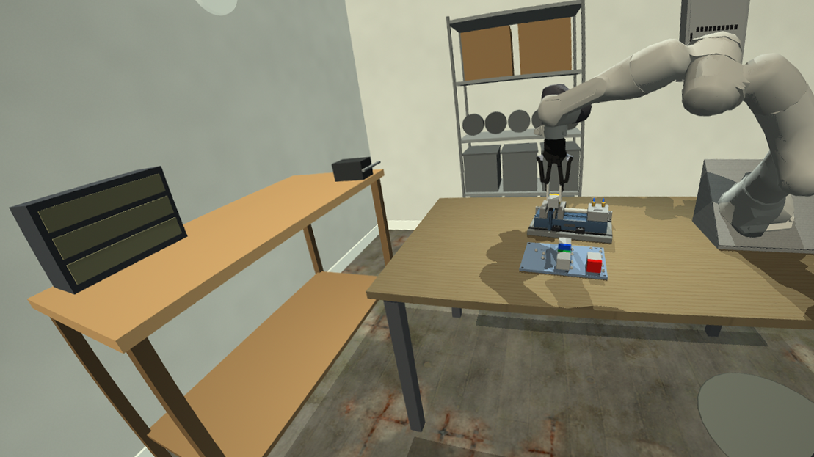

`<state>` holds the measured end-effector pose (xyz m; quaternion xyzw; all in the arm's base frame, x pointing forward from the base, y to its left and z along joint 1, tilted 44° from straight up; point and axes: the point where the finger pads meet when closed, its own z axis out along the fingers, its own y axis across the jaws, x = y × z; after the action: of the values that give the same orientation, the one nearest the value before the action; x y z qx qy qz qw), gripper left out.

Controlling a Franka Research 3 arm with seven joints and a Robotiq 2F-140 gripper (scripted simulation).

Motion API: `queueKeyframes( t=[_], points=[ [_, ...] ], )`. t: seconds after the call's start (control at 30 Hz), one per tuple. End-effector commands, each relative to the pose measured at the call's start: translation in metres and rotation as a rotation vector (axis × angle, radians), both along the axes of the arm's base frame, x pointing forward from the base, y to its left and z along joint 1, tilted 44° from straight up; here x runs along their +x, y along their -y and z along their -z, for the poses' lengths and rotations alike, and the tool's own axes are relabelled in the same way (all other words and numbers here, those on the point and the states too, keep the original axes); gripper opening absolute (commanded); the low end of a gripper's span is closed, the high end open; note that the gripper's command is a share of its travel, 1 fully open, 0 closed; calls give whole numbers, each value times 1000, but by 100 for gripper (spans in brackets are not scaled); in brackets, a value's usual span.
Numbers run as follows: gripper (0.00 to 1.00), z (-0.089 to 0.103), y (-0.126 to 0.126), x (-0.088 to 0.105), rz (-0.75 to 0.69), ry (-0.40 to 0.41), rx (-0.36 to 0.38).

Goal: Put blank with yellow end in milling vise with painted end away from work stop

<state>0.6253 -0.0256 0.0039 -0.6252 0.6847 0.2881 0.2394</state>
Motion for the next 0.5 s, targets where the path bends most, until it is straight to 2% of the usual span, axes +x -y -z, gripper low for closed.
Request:
queueKeyframes(
  t=[0.0, 0.47],
  points=[
    [0, -1, 4, 3, 4, 9, -3],
    [0, -4, 7, 4, 4, 9, -3]
  ],
)
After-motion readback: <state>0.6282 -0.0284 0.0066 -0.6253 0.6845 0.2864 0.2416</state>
